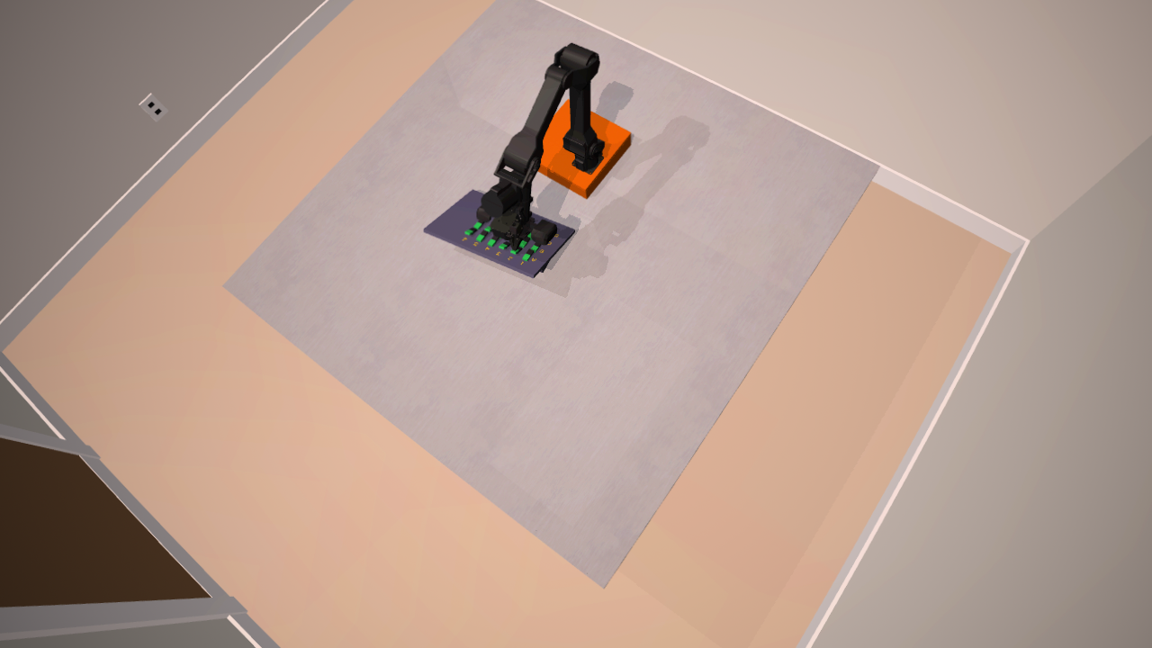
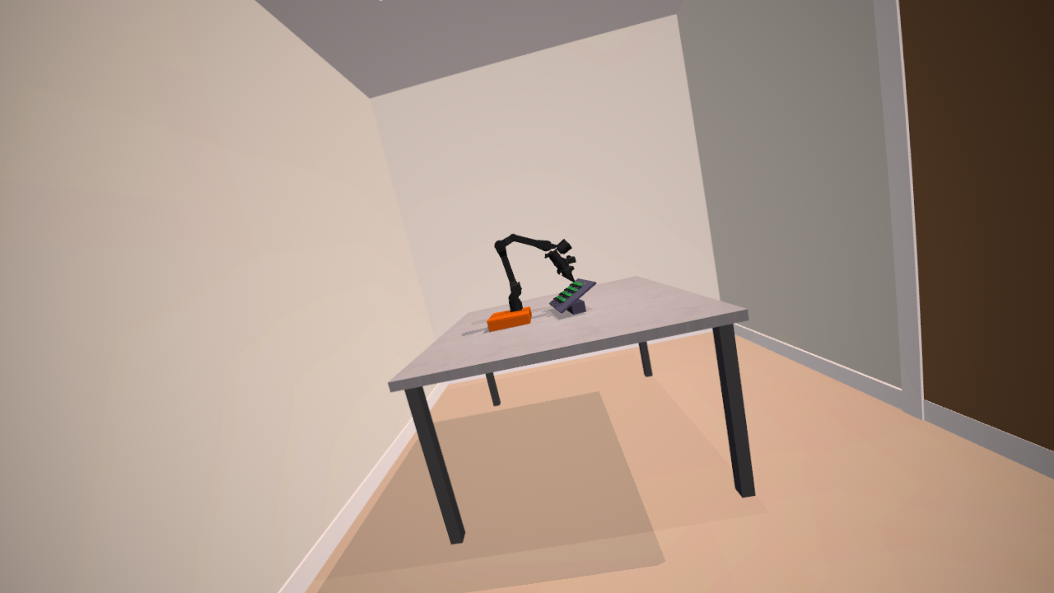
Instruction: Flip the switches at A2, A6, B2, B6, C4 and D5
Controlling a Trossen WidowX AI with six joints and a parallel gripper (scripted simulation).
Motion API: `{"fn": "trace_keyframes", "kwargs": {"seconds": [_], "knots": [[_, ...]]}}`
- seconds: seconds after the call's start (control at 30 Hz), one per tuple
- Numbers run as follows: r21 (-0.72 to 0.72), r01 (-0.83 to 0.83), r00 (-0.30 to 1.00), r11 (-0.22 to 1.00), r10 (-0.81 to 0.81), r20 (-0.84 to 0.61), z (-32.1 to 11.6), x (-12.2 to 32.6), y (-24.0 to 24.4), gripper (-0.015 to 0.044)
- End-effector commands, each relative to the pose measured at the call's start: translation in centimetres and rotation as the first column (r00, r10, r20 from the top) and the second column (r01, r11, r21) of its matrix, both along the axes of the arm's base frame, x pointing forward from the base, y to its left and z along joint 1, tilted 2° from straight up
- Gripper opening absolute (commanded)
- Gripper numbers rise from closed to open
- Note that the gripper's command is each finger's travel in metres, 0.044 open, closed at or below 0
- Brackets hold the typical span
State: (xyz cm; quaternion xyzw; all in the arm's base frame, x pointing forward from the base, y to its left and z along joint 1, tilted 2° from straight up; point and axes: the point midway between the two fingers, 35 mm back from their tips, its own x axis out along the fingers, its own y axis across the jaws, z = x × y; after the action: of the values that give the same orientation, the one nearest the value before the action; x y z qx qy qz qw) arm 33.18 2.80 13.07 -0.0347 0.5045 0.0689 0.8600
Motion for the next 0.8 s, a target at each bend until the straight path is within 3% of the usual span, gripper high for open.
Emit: {"fn": "trace_keyframes", "kwargs": {"seconds": [0.0,0.77], "knots": [[0.0,0.007,1.0,1.0,-0.007,0.001,-0.05,0.03,-0.04,0.0],[0.0,0.007,1.0,1.0,-0.007,0.001,-0.23,0.14,-0.03,0.0]]}}
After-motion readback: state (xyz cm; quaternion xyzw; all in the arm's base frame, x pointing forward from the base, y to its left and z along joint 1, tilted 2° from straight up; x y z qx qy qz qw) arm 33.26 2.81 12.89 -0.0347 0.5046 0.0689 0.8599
